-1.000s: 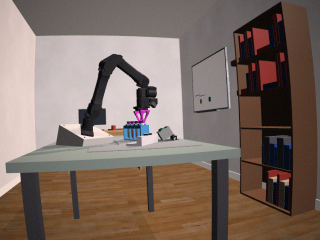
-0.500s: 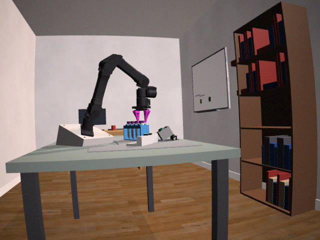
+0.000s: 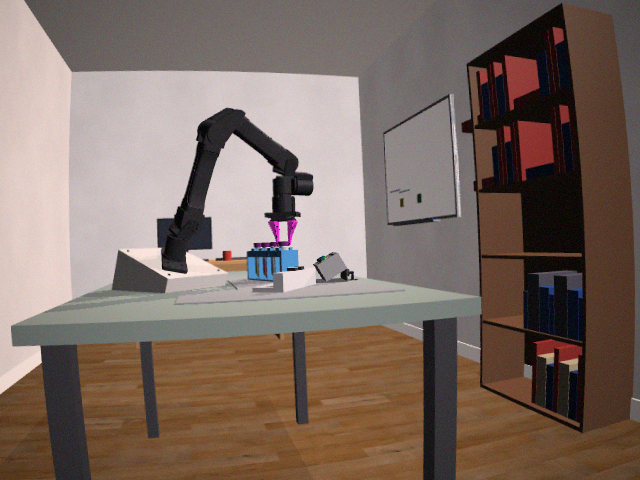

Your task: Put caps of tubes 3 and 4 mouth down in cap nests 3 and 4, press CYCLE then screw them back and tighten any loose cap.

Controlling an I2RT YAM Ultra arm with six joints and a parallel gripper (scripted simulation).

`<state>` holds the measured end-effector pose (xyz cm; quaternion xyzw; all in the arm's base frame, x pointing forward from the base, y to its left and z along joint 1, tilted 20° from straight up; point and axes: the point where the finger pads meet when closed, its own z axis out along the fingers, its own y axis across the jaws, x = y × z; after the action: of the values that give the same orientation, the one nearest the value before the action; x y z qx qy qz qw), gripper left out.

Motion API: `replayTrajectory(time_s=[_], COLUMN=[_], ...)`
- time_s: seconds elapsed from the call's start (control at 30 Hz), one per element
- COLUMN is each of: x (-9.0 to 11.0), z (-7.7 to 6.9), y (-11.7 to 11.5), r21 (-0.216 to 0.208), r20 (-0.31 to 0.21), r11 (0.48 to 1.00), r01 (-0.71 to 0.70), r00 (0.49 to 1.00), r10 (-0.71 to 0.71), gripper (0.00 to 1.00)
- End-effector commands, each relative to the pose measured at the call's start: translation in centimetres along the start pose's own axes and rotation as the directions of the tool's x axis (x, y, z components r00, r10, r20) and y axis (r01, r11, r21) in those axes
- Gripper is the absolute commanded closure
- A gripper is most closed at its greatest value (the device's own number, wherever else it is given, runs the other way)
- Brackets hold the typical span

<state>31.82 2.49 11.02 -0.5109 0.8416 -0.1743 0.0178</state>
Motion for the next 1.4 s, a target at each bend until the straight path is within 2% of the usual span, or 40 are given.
replayTrajectory(time_s=[0.0,0.23,0.37,0.5,0.57,0.6,0.7,0.83,1.07,1.13,1.37], x=[-0.12,-0.13,-0.12,-0.12,-0.12,-0.12,-0.12,-0.12,-0.12,-0.12,-0.12], z=[-0.39,-0.39,-0.37,-0.36,-0.36,-0.35,-0.35,-0.34,-0.33,-0.33,-0.29], y=[-0.16,-0.16,-0.16,-0.16,-0.16,-0.16,-0.16,-0.16,-0.16,-0.16,-0.16], r21=[0.011,0.011,0.008,0.006,0.006,0.005,0.003,0.000,-0.005,-0.005,-0.009], r20=[0.010,0.010,0.012,0.014,0.014,0.014,0.014,0.015,0.014,0.014,0.011], r11=[1.000,1.000,0.981,0.924,0.924,0.904,0.830,0.702,0.415,0.415,0.078], r01=[0.008,0.007,-0.191,-0.382,-0.382,-0.428,-0.558,-0.712,-0.910,-0.910,-0.997], r00=[1.000,1.000,0.981,0.924,0.924,0.904,0.829,0.702,0.415,0.415,0.078], r10=[-0.008,-0.008,0.191,0.382,0.382,0.428,0.558,0.712,0.910,0.910,0.997], gripper=[1.00,1.00,1.00,1.00,1.00,1.00,1.00,1.00,1.00,1.00,1.00])
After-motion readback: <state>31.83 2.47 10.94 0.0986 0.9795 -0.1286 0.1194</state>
